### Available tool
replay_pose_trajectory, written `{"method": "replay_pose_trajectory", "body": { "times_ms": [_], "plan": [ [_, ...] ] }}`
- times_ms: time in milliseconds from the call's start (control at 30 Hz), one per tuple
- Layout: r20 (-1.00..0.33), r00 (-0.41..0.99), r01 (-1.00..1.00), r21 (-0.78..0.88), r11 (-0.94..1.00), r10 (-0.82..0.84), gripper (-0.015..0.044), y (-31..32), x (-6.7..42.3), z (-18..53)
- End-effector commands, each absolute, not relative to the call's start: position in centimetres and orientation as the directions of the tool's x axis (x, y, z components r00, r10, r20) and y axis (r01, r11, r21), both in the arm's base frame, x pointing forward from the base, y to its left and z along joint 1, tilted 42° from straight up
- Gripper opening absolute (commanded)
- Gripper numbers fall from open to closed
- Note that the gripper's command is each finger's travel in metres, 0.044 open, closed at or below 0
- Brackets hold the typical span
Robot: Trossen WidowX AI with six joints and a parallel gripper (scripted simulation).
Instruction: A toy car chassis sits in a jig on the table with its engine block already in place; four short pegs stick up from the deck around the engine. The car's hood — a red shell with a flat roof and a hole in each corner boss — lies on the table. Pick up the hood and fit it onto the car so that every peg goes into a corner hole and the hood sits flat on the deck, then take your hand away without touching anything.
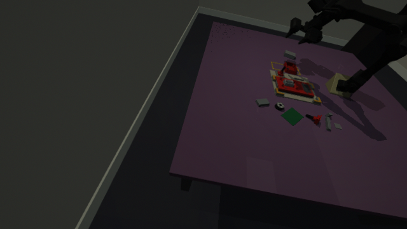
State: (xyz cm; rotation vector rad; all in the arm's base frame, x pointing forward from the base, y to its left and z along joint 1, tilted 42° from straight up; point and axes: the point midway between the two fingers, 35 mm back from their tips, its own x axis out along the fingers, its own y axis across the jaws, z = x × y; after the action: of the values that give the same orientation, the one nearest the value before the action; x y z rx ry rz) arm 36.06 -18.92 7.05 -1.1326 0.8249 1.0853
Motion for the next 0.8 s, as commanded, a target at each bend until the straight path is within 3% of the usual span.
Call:
{"method": "replay_pose_trajectory", "body": {
  "times_ms": [0, 200, 767],
  "plan": [
    [-0.895, 0.160, -0.987, -0.142, 0.074, 0.417, 0.0440, -17.8, 32.8, 2.8],
    [-0.754, 0.051, -0.996, 0.008, 0.087, 0.655, 0.0440, -15.9, 28.6, -0.7],
    [-0.749, 0.049, -0.996, 0.013, 0.087, 0.661, 0.0440, -15.3, 27.8, -1.2]
  ]
}}
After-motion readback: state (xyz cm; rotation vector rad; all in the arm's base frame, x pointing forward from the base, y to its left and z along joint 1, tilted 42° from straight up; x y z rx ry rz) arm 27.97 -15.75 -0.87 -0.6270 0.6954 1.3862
